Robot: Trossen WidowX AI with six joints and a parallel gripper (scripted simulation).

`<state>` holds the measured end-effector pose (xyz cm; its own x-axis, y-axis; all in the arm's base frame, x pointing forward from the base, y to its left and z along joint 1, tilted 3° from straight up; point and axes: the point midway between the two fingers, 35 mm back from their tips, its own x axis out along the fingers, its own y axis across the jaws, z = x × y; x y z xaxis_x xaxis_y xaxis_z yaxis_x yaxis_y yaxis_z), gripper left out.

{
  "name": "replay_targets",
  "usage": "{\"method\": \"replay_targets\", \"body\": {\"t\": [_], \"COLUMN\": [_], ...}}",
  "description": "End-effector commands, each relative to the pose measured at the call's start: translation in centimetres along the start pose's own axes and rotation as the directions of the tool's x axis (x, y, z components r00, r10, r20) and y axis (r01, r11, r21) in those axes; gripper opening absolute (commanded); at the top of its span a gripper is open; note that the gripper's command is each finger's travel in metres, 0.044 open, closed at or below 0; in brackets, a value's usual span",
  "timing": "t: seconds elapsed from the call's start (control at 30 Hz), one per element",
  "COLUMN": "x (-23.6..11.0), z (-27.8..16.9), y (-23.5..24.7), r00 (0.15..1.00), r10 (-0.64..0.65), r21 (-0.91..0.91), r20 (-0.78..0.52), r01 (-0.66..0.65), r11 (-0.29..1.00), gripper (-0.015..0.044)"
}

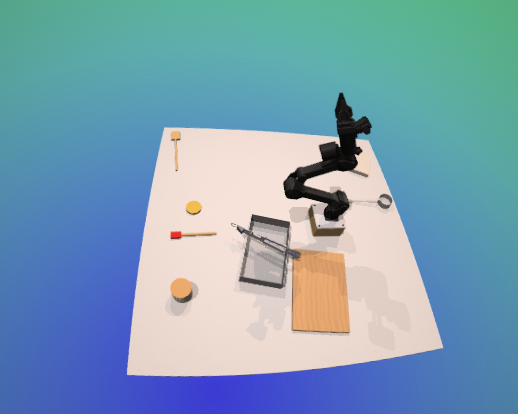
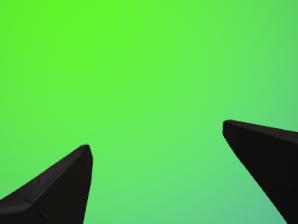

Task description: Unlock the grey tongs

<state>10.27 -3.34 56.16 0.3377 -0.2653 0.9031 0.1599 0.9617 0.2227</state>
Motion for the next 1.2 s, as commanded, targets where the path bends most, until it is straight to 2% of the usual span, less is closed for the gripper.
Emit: {"method": "replay_targets", "body": {"t": [0.0, 0.17, 0.37, 0.7, 0.97, 1.17], "x": [0.0, -0.1, -0.5, -1.1, -0.9, -0.7], "z": [0.2, 2.5, 8.0, 13.5, 12.5, 8.6], "y": [0.0, 0.3, -0.9, -8.3, -15.5, -21.6], "r00": [1.000, 0.998, 0.979, 0.925, 0.887, 0.835], "r10": [0.002, 0.016, -0.001, -0.188, -0.372, -0.532], "r21": [0.004, 0.061, 0.211, 0.473, 0.660, 0.769], "r20": [0.004, 0.062, 0.201, 0.329, 0.273, 0.142], "r01": [-0.002, -0.019, -0.043, 0.011, 0.109, 0.245], "r11": [1.000, 0.998, 0.977, 0.881, 0.744, 0.590], "gripper": [0.0426, 0.0440, 0.0440, 0.0440, 0.0440, 0.0440]}}
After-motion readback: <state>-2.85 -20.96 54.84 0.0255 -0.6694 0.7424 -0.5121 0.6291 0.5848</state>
